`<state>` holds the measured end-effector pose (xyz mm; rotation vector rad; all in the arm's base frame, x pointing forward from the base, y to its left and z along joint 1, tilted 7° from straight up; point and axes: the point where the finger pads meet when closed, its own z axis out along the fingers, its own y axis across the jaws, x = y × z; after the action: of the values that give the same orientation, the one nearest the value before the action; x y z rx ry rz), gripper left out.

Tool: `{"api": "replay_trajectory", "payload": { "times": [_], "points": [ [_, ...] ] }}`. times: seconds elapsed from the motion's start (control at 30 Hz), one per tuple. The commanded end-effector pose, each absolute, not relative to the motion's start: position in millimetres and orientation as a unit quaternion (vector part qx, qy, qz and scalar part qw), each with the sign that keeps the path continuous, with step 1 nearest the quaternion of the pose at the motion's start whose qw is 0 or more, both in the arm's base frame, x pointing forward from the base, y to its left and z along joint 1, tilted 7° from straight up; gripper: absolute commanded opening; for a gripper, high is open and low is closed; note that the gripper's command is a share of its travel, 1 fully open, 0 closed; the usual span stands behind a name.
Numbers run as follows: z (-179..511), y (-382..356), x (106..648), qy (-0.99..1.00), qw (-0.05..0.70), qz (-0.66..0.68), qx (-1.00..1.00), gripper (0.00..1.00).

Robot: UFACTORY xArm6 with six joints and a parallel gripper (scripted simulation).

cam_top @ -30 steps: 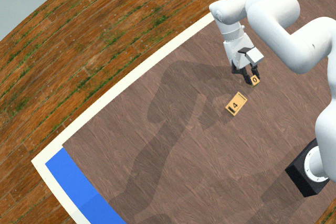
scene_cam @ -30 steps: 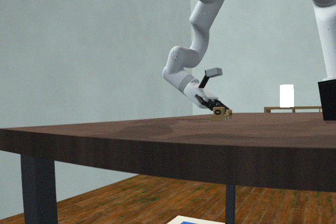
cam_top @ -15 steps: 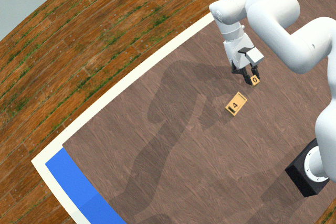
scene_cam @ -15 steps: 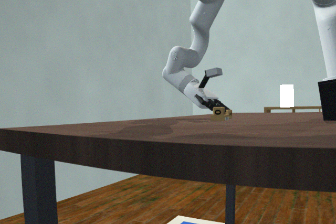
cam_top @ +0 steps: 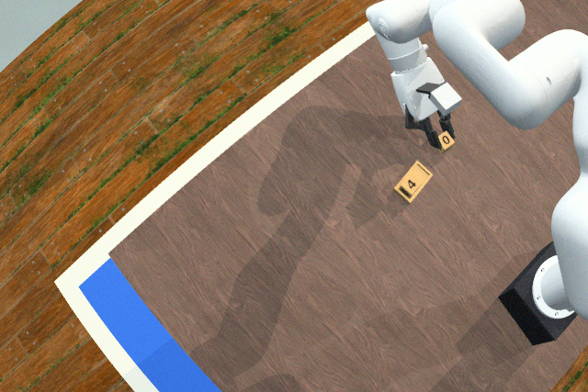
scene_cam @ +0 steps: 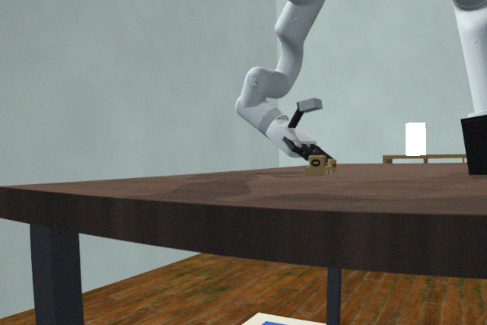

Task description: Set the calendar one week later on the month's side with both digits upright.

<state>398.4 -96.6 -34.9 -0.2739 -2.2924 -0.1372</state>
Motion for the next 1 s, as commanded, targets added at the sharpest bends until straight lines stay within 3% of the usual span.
{"api": "replay_trajectory", "payload": {
  "times": [0.0,0.43,0.67,0.8,0.97],
  "points": [
    [-33.6,-97.0,399.7,-0.908,0.401,-0.054,-0.108,0.27],
    [-33.6,-97.0,399.7,-0.908,0.401,-0.054,-0.108,0.27],
    [-33.6,-97.0,399.7,-0.908,0.401,-0.054,-0.108,0.39],
    [-33.6,-97.0,399.7,-0.908,0.401,-0.054,-0.108,0.39],
    [-33.6,-97.0,399.7,-0.908,0.401,-0.054,-0.108,0.47]
  ]
}}
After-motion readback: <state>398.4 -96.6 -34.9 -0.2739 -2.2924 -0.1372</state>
